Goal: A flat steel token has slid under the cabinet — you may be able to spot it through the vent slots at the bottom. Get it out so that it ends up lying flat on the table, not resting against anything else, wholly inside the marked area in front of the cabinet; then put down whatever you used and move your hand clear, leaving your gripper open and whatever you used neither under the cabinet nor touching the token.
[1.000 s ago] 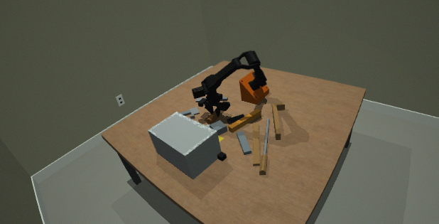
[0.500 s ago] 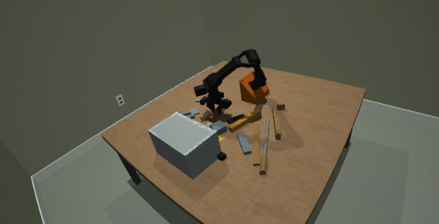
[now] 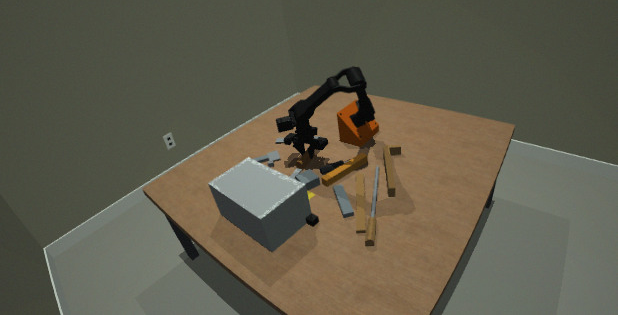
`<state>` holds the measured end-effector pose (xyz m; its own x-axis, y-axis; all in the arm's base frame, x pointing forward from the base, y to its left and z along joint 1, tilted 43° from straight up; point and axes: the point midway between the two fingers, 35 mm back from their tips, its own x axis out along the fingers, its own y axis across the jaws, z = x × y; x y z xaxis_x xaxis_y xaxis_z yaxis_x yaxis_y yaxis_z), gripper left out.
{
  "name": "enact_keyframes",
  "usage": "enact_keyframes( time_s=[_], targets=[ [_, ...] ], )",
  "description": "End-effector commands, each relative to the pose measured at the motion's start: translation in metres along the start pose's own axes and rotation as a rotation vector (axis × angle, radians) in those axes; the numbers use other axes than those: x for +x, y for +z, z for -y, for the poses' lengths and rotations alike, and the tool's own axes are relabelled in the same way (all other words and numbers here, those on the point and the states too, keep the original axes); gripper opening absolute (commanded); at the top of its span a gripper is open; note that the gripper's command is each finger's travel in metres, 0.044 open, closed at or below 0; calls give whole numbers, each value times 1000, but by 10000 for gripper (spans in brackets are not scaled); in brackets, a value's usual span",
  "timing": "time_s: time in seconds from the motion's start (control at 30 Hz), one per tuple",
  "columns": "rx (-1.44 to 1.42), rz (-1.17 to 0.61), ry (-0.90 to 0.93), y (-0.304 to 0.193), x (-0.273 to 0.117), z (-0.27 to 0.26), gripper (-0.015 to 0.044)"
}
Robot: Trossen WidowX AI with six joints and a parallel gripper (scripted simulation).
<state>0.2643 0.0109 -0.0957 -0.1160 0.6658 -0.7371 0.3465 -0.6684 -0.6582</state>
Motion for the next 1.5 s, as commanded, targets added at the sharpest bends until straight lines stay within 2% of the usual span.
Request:
enact_keyframes(
  time_s=[0.0, 0.5, 0.93, 1.17, 1.2, 1.3, 1.4, 1.47],
  targets=[
    [1, 2, -3, 8, 1, 0, 0],
    [2, 3, -3, 32, 1, -2, 0],
    [4, 2, -2, 33, -3, -7, 0],
    [3, 2, -5, 32, -1, -5, 184],
    [3, 2, -5, 32, -1, -5, 200],
    [3, 2, -5, 32, -1, -5, 200],
    [3, 3, -3, 32, -1, -5, 270],
    [2, 3, -3, 32, -2, -5, 270]
  ],
)
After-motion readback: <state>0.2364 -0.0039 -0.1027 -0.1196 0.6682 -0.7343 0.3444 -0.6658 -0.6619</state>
